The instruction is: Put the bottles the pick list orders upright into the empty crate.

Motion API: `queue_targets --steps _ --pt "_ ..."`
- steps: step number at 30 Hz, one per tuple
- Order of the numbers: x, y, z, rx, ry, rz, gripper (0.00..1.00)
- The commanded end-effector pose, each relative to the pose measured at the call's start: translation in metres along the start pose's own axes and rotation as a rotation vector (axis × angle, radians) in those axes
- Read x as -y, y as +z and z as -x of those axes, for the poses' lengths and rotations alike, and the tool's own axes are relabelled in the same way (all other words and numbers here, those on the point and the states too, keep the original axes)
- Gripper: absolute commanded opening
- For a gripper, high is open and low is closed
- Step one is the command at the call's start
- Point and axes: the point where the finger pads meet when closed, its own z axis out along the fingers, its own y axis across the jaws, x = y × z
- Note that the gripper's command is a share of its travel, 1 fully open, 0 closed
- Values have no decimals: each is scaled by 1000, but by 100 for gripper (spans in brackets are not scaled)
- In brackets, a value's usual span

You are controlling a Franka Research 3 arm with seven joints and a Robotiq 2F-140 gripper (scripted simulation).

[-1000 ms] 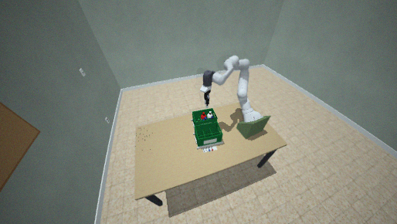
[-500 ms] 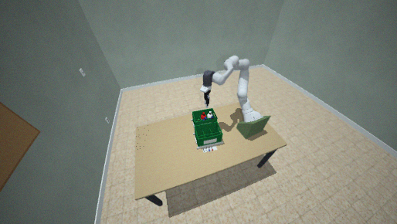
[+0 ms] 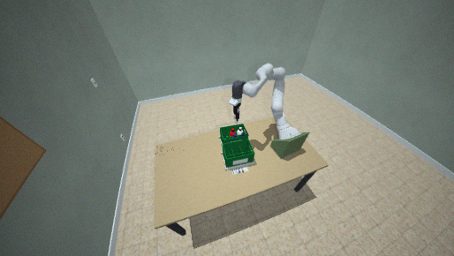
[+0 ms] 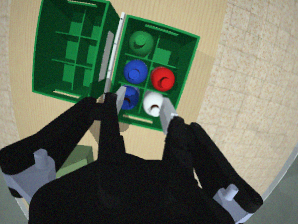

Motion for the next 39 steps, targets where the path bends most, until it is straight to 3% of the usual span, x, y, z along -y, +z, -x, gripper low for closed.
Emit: queue_targets --steps 1,17,23,39 --pt "0 1 0 0 -8 0 38" --pt "0 1 0 0 -8 0 38" --pt "-12 23 16 1 -198 0 38" --pt "-41 74 54 28 -412 11 38"
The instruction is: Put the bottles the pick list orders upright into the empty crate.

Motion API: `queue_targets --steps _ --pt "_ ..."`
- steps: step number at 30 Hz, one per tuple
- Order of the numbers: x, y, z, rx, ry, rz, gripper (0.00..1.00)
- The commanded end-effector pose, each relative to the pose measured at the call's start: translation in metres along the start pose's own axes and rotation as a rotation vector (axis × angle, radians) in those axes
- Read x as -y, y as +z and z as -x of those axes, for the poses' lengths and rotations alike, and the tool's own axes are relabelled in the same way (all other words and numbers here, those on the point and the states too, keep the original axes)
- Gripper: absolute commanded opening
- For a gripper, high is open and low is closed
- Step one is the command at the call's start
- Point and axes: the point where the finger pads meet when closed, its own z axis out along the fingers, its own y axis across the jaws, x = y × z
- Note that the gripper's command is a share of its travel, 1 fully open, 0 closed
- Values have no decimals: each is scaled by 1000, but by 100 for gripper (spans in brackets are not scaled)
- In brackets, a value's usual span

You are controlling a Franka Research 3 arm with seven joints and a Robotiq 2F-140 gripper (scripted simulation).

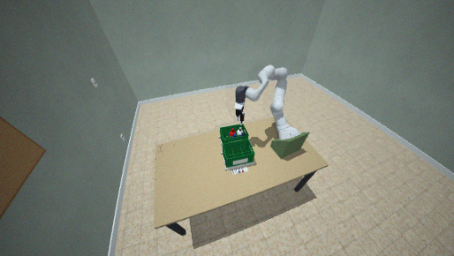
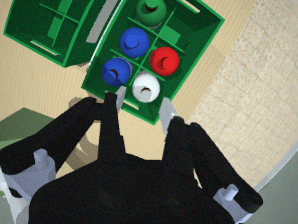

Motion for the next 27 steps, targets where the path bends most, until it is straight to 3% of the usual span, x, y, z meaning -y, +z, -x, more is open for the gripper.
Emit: queue_targets --steps 1,9,27 --pt "-6 11 6 -18 -156 0 38" --pt "-13 34 23 -10 -261 2 38" --pt "-13 35 24 -50 -524 2 38"
